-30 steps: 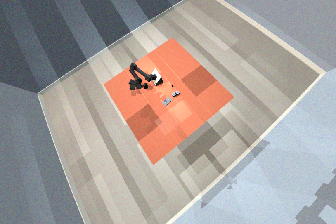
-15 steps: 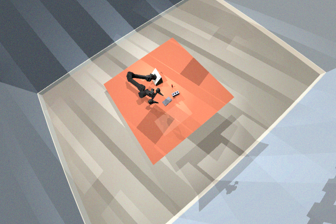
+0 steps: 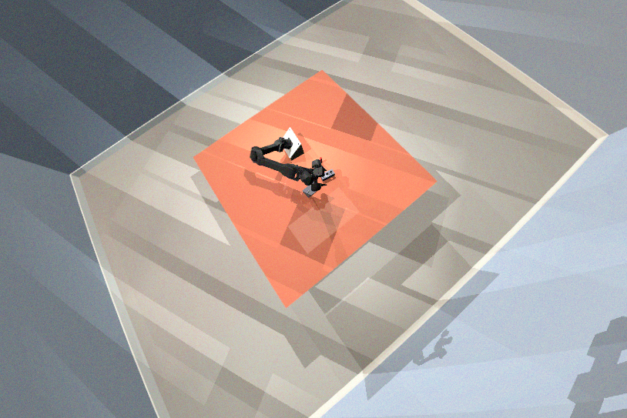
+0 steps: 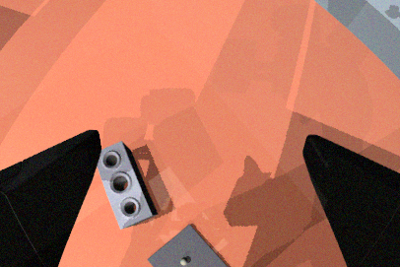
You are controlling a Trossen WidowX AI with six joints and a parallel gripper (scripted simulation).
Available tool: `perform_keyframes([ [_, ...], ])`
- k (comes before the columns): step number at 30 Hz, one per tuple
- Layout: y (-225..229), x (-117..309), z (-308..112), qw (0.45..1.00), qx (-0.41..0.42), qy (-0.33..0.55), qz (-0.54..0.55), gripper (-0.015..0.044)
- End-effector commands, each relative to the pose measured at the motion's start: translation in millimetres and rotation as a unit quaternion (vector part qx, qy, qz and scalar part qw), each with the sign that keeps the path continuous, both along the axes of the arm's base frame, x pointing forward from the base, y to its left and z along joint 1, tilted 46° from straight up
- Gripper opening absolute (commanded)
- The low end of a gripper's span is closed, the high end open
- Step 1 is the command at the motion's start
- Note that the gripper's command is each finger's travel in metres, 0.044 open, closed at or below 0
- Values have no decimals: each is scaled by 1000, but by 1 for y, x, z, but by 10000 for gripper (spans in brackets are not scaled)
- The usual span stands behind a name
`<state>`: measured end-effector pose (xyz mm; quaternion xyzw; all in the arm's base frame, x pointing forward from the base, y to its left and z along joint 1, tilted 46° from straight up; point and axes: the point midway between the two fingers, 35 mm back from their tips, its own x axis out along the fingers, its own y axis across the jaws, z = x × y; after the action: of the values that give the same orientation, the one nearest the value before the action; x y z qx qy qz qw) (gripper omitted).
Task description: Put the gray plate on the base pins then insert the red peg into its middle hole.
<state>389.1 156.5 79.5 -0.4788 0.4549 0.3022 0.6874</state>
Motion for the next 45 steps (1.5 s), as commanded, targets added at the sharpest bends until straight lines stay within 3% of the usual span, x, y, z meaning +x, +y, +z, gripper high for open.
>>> perform_keyframes([
  [1,-3,-27,-63,975,-179,132,6,440],
  [6,-7,-49,-94,914,-342,212,43,440],
  [9,-6,-56,-103,892,-386,229,58,440],
  [17,-7,-56,-105,890,-389,230,59,440],
  [23,-50,-54,-148,890,-390,229,58,440],
  [45,-77,-55,-172,890,-390,229,58,440],
])
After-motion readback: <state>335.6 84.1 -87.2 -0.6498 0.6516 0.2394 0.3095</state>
